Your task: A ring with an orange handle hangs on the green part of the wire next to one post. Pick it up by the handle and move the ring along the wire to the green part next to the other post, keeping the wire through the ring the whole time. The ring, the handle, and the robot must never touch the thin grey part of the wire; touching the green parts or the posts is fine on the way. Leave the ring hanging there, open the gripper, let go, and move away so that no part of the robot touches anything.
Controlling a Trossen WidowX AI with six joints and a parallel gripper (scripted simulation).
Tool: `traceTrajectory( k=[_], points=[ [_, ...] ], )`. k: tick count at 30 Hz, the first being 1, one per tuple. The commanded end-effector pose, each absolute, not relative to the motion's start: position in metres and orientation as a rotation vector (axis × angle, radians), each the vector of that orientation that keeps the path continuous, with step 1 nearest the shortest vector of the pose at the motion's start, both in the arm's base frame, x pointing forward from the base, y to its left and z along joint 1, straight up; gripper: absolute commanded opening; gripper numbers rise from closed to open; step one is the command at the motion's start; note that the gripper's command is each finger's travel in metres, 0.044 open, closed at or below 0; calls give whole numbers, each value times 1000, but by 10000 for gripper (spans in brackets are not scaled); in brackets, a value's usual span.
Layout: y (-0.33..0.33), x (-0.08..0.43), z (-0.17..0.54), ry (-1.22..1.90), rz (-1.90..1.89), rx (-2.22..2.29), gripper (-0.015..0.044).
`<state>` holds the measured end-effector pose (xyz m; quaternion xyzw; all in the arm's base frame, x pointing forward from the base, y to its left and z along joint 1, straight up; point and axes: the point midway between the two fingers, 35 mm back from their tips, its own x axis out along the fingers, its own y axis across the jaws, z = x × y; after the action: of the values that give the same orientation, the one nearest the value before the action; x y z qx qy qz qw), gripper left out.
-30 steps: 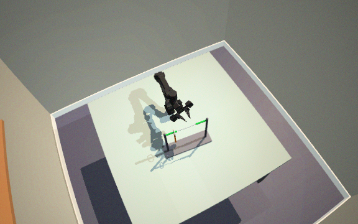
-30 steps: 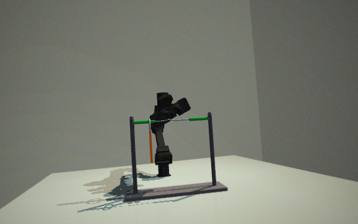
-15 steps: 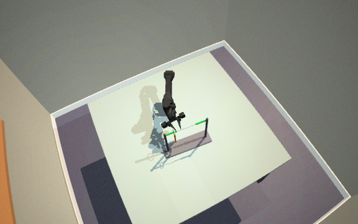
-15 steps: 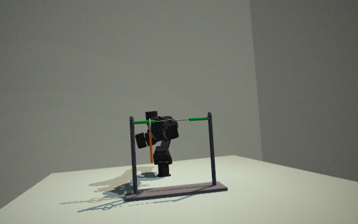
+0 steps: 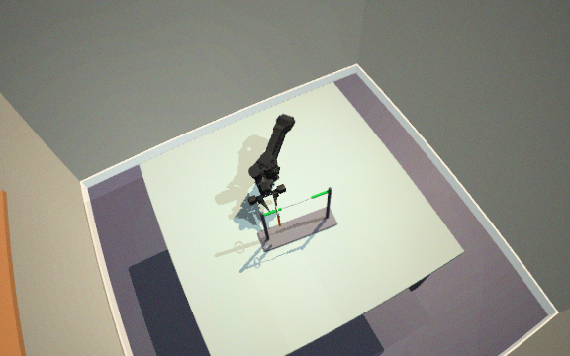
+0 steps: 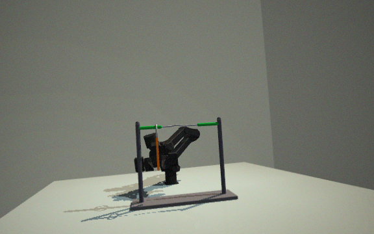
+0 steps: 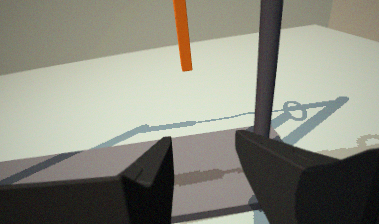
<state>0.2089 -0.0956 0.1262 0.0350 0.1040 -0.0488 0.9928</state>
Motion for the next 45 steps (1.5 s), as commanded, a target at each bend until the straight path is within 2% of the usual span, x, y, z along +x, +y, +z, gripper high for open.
traceTrajectory(
  k=[1,19,45],
  points=[
    [-96,201,113,213,-102,55,160],
    [-100,249,154,79,-102,-3,160],
    [-106,280,158,76,-101,-3,160]
  ],
)
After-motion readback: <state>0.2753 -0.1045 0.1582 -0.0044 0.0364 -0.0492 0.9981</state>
